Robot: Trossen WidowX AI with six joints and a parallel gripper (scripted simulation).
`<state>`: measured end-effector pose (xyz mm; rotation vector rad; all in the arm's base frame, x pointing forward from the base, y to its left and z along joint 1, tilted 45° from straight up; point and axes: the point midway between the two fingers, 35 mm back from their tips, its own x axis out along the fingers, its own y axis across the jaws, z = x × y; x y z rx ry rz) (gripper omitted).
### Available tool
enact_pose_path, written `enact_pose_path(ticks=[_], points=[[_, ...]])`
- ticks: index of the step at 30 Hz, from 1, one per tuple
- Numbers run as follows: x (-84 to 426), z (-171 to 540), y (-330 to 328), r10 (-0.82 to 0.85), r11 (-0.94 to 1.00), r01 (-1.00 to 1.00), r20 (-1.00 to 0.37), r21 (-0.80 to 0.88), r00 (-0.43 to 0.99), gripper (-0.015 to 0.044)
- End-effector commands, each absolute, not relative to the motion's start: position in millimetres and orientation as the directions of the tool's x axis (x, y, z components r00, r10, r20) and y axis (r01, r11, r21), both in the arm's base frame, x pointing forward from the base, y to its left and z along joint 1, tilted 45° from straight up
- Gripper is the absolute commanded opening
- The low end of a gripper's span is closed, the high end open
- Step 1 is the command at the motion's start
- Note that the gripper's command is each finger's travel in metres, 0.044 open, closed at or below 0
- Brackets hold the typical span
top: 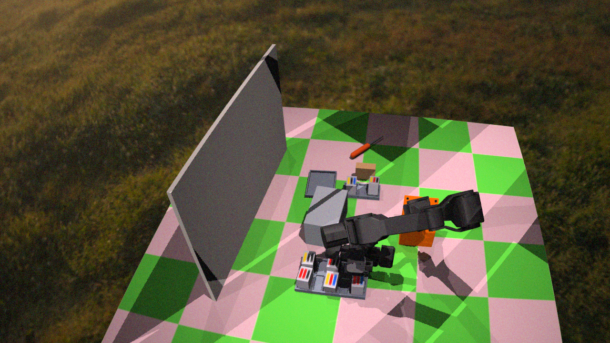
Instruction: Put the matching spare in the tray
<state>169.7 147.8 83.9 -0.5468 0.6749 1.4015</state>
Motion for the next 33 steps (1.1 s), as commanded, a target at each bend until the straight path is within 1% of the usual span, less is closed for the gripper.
enact_pose_path(ticks=[1,15,22,33], points=[[173,93,138,0.698,0.104,-0.994,-0.714,0.034,0.049,0.0000],[167,133,100,0.701,0.109,-0.993,-0.712,0.039,0.049,0.0000],[167,134,97,0.698,0.113,-0.993,-0.715,0.044,0.048,0.0000],[162,153,67,0.693,0.111,-0.993,-0.719,0.043,0.047,0.0000]])
